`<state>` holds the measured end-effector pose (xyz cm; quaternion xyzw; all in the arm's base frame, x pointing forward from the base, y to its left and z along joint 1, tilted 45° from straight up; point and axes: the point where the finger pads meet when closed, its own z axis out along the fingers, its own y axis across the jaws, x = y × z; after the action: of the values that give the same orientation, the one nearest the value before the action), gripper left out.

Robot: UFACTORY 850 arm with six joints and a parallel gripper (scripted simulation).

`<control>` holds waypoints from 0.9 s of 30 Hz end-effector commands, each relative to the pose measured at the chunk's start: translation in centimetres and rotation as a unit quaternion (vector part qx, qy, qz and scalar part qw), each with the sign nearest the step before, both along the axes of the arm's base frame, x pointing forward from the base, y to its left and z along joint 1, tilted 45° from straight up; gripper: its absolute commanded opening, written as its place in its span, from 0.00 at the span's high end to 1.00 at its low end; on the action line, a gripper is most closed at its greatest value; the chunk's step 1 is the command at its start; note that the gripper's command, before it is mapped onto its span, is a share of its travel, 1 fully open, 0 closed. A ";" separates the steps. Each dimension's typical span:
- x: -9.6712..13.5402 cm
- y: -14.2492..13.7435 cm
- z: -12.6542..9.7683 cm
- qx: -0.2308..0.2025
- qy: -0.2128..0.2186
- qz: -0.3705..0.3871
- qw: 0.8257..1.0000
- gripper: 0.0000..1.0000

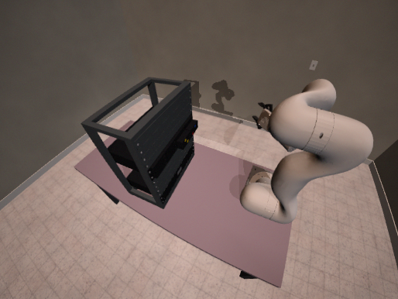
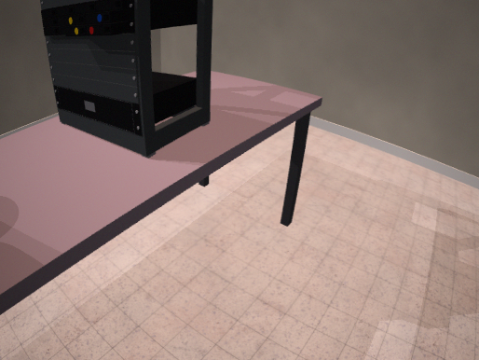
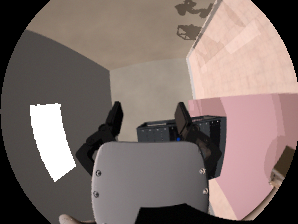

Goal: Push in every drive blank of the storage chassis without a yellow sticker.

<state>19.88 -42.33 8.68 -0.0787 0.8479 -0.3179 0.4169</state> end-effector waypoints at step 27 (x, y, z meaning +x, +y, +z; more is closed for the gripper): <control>9.0 14.5 4.0 -0.063 -0.123 0.210 0.968 0.00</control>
<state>28.59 -28.55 12.36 -0.2357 0.7401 -0.2851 0.5617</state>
